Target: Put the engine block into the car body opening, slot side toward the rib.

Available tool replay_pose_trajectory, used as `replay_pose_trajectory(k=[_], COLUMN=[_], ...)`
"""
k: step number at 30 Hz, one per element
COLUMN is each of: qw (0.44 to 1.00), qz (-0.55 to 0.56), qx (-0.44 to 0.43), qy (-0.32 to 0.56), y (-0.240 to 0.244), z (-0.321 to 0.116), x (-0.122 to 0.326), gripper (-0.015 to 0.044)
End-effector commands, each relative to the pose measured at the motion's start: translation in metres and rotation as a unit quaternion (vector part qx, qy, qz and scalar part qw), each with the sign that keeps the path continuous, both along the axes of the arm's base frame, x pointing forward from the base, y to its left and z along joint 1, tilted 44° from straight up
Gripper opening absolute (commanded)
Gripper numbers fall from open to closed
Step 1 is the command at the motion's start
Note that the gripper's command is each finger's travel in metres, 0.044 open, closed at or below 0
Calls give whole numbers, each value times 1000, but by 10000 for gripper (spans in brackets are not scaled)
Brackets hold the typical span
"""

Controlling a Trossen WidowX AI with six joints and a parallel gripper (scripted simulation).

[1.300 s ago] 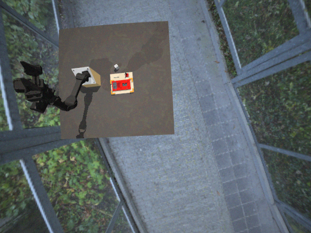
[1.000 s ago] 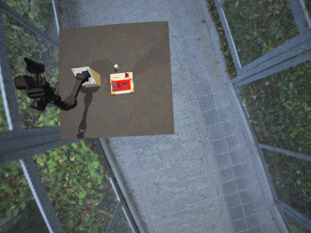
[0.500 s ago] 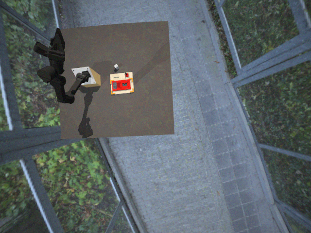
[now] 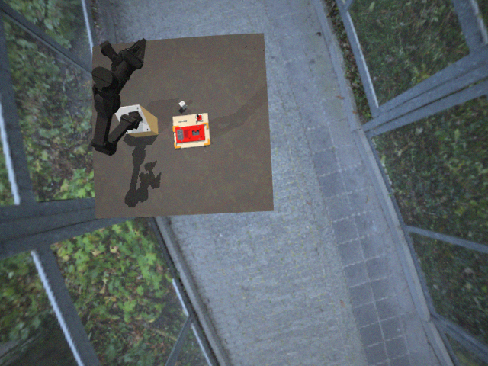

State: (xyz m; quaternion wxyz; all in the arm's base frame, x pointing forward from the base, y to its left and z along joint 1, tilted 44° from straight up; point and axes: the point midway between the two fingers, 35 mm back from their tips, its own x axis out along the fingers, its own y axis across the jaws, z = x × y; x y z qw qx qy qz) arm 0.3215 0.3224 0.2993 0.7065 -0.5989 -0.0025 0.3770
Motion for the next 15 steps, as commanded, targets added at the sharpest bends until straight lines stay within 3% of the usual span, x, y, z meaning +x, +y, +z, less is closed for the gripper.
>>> replay_pose_trajectory(k=[1, 15], qw=[997, 954], qz=[-25, -86], qx=[-61, -251], qy=[30, 138], y=[-11, -69], z=[-46, -185], x=[15, 40], gripper=[440, 440])
